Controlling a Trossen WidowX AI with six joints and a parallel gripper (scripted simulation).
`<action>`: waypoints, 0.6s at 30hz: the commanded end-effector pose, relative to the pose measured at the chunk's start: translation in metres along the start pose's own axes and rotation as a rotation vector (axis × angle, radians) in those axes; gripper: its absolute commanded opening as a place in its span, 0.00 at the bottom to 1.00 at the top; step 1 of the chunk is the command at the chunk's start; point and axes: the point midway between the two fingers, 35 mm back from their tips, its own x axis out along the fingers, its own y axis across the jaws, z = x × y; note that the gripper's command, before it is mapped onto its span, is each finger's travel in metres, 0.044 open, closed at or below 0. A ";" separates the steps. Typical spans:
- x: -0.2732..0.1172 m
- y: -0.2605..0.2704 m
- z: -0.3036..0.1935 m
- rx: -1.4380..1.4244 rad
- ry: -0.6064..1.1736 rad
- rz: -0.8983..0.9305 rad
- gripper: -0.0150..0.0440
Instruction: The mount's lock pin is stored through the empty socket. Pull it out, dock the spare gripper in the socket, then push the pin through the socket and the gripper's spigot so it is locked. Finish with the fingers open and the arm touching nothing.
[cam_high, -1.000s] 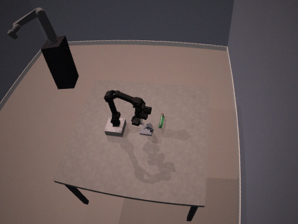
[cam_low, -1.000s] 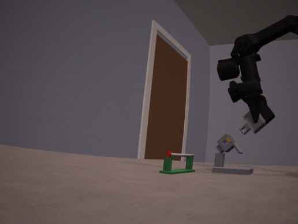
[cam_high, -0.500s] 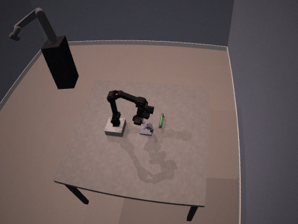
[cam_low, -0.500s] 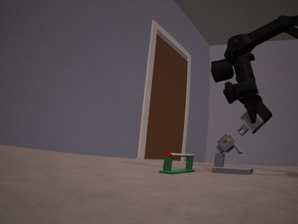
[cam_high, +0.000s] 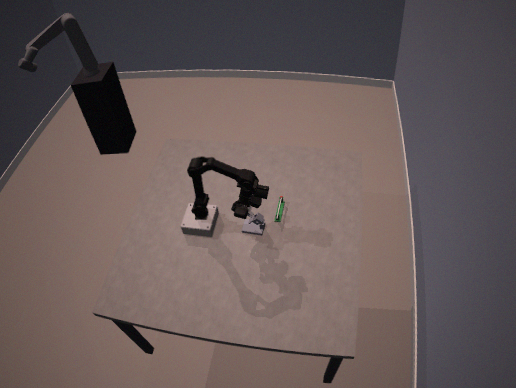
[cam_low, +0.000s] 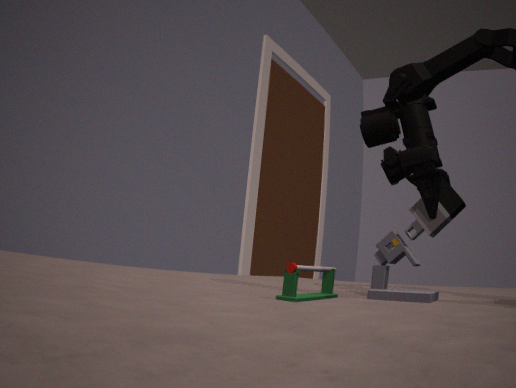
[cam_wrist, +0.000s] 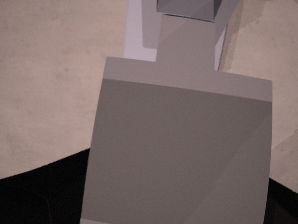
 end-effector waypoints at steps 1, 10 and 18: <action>-0.001 -0.001 0.006 -0.001 -0.014 -0.005 0.25; 0.003 -0.001 0.013 -0.001 -0.015 -0.005 0.25; 0.006 -0.001 0.020 -0.001 -0.016 -0.005 0.25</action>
